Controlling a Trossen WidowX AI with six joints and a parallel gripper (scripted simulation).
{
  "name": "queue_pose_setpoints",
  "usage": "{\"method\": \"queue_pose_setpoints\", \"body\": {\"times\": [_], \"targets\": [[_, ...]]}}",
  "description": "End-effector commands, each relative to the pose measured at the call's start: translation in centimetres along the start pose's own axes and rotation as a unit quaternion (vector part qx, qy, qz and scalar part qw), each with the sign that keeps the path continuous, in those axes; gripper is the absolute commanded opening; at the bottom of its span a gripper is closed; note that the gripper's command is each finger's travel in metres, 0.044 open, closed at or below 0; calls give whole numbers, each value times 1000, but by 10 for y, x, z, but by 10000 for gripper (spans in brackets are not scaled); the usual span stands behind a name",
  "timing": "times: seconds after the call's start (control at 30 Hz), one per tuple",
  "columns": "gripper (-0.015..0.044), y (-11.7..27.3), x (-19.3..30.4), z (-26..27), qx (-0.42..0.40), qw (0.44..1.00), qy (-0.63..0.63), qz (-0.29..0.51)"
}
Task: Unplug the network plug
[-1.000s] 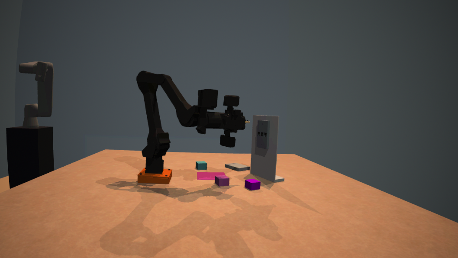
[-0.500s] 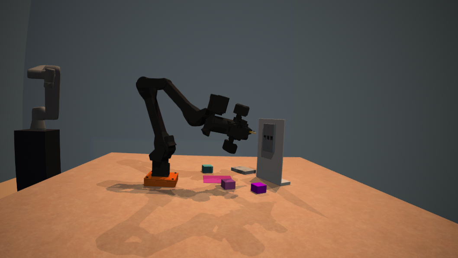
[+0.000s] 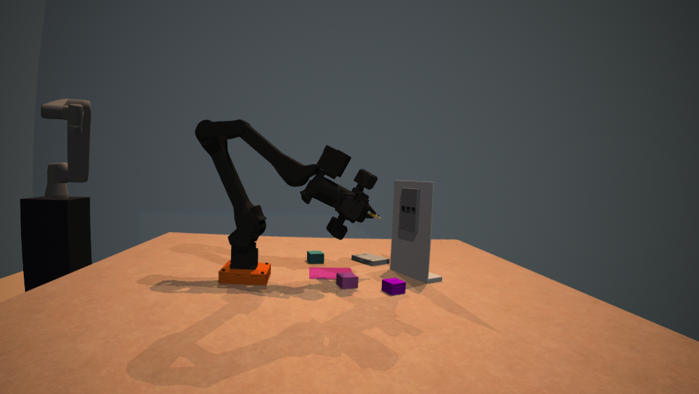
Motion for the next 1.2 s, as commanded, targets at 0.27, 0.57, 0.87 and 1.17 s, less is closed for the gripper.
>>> {"method": "queue_pose_setpoints", "body": {"times": [0.27,0.57,0.87,1.17], "targets": [[0,5,17,-37,94,994,-2,-55],[0,17,26,-65,167,981,15,-96],[0,36,32,-92,237,960,50,-138],[0,42,32,-99,255,953,63,-149]]}}
Point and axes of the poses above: the point midway between the two fingers, 35 mm back from their tips, its own y axis back along the fingers, its own z axis across the jaws, x = y × z, the point moved 2 cm from there along y, back along the fingers, and after that the axes turned 3 degrees about -y, right-handed, at the moved point
